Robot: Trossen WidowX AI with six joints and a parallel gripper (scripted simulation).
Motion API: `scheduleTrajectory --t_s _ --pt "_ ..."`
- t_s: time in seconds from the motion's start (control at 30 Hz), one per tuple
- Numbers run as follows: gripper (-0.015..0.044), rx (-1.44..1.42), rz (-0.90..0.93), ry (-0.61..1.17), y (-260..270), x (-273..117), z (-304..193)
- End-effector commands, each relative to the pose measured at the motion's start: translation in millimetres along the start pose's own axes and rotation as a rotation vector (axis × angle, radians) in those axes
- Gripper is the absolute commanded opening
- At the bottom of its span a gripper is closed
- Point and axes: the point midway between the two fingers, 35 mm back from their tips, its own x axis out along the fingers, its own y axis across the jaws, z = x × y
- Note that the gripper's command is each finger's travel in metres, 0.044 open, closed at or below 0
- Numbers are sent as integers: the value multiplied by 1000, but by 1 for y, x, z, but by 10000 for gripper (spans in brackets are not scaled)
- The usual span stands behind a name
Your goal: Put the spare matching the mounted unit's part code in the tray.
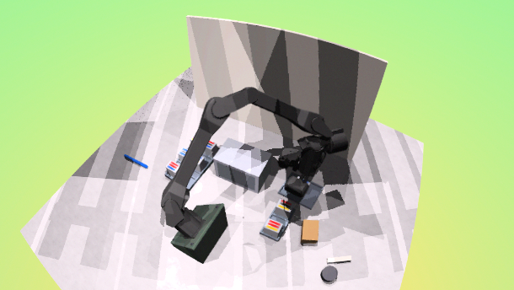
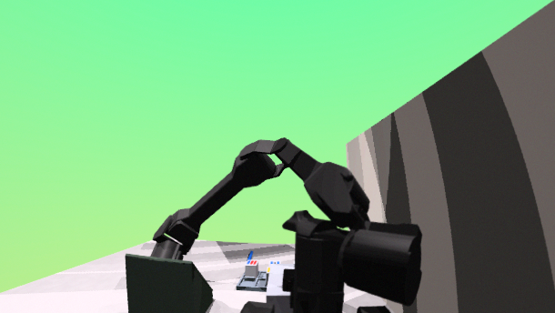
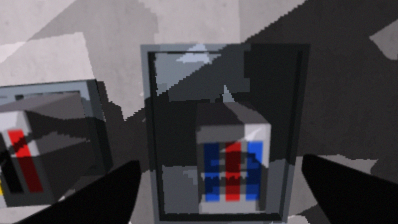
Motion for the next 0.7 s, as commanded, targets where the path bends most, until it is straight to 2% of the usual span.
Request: scheduleTrajectory --t_s 0.0,0.1,0.67 --pt "440 -5 -25 17 -2 -65 -3" --pt "440 -3 -25 15 2 -92 -1" --pt "440 6 -42 18 1 -89 -5"
